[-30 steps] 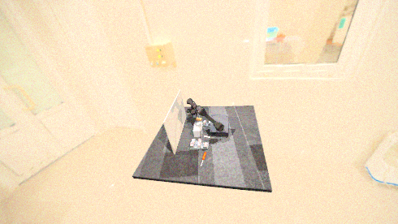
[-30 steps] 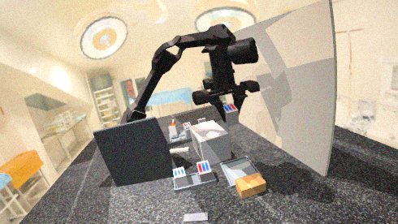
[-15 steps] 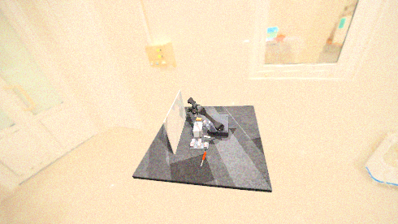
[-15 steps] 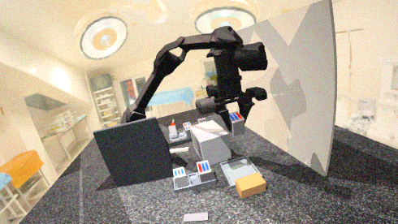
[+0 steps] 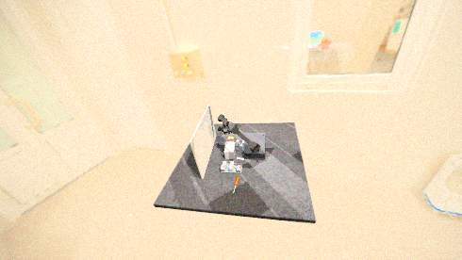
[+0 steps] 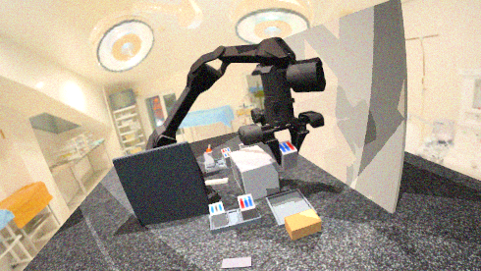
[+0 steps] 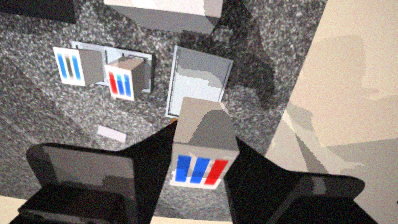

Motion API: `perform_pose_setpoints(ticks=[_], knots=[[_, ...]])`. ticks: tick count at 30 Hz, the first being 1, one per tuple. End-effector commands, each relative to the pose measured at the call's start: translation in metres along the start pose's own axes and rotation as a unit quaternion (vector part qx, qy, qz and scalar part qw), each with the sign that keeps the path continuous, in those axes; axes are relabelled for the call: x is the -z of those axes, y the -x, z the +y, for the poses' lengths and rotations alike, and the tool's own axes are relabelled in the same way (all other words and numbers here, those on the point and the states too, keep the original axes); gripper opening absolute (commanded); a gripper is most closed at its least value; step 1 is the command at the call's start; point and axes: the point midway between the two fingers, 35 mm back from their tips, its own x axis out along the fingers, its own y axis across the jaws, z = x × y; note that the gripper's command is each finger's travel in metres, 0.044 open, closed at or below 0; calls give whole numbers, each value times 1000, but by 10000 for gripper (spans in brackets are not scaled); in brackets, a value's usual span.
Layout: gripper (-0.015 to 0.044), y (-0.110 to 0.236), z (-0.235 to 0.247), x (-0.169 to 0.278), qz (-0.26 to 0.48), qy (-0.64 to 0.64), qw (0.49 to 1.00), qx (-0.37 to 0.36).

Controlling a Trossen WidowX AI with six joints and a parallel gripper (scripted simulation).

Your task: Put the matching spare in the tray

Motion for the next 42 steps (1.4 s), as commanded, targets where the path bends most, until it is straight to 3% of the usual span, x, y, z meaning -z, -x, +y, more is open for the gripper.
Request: perform_pose_setpoints(ticks=[1, 42], knots=[[0, -4, 0, 0, -2, -2, 1000, 1], [0, -42, -4, 1, -2, -2, 1000, 2]])
